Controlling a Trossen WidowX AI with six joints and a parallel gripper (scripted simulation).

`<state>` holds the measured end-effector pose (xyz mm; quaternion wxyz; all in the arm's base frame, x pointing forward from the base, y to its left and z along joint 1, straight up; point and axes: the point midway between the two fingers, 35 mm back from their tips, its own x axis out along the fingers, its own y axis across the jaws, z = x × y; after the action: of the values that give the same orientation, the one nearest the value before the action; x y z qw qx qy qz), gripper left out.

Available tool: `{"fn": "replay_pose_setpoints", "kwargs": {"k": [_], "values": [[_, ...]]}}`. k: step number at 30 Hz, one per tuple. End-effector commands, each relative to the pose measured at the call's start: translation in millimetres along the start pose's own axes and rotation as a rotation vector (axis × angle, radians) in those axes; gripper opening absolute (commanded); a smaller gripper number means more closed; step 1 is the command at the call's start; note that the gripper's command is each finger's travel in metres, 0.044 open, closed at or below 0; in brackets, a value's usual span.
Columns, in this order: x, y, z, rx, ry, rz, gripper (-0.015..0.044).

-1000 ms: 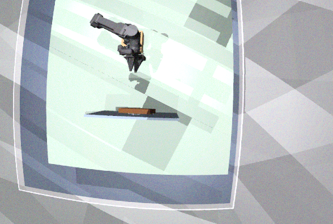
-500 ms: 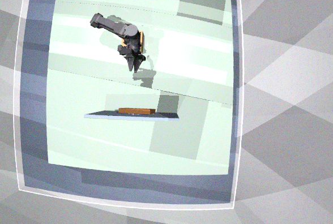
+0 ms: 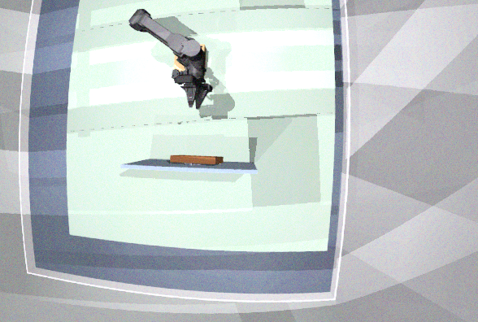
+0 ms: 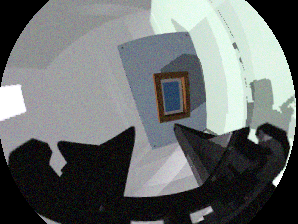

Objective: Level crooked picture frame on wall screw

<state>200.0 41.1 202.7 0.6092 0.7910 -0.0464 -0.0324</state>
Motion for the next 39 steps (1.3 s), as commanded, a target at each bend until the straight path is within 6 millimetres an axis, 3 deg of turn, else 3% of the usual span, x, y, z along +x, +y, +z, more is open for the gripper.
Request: {"fn": "replay_pose_setpoints", "kwargs": {"k": [1,6,13,25,36,39], "values": [[17.1,-12.5,-5.1,-0.039,0.001,-0.008,0.026],[41.2,-24.5,-4.2,-0.068,0.006,-0.002,0.026],[66.8,-39.1,11.5,-0.107,0.012,0.008,0.026],[74.6,-37.7,12.5,-0.109,0.012,0.009,0.026],[144.0,-37.1,11.9,-0.11,0.013,0.013,0.026],[148.6,-38.2,12.9,-0.11,0.014,0.014,0.026]]}}
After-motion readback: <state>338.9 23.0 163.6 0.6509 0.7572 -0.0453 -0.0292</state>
